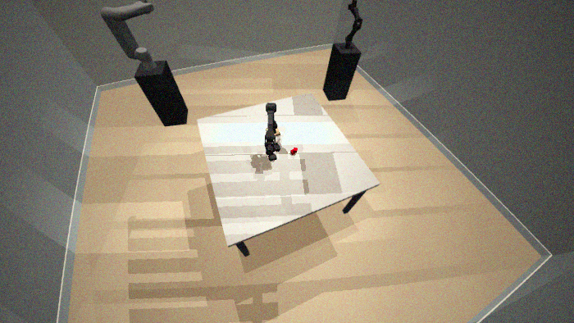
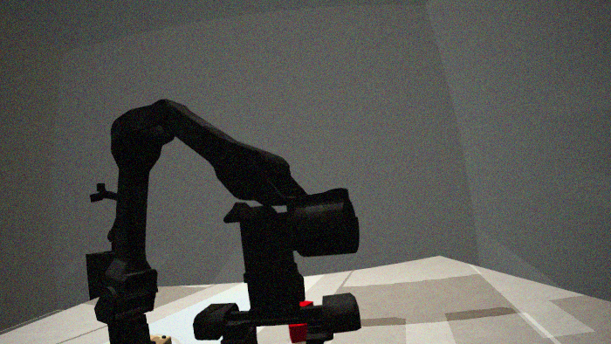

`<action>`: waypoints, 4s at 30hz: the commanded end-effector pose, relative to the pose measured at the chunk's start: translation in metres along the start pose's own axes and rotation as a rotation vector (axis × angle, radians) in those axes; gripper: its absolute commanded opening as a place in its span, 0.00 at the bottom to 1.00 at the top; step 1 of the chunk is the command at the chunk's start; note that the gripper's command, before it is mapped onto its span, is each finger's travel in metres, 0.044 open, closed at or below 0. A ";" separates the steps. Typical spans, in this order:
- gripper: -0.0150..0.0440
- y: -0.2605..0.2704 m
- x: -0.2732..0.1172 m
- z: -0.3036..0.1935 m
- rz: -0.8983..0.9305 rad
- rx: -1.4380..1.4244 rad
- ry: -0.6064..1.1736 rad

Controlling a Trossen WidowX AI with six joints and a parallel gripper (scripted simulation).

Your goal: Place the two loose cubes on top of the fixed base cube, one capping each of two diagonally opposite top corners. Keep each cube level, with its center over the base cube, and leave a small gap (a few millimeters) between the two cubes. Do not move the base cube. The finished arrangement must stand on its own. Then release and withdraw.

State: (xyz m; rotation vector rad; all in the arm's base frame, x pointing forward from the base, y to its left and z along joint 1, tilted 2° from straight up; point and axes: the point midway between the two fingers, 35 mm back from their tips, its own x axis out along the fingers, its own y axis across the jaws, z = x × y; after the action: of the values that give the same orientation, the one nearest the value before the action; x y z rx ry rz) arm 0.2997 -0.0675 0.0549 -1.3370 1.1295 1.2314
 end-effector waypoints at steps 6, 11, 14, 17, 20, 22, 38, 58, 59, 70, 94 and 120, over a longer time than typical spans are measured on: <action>0.70 0.002 0.017 0.001 0.009 -0.005 -0.004; 0.53 0.002 0.018 0.001 0.009 -0.005 -0.004; 0.43 0.002 0.018 0.001 0.009 -0.005 -0.004; 0.43 0.002 0.017 0.001 0.009 -0.005 -0.004; 0.43 0.001 0.010 0.000 0.009 -0.005 -0.004; 0.43 0.000 0.004 0.000 0.009 -0.005 -0.004; 0.43 -0.004 -0.046 -0.001 0.009 -0.005 -0.004; 0.43 -0.001 -0.092 0.005 0.009 0.008 -0.005; 0.43 -0.002 -0.092 0.008 0.009 0.017 -0.005; 0.43 -0.007 -0.089 0.044 0.010 0.114 -0.008; 0.43 -0.005 -0.085 0.121 0.012 0.327 -0.013; 0.43 0.017 -0.082 0.192 0.015 0.534 -0.016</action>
State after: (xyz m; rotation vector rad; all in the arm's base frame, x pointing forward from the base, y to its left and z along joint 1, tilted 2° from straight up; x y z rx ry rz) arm 0.2601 0.1199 0.1313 -0.9254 1.3320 0.8799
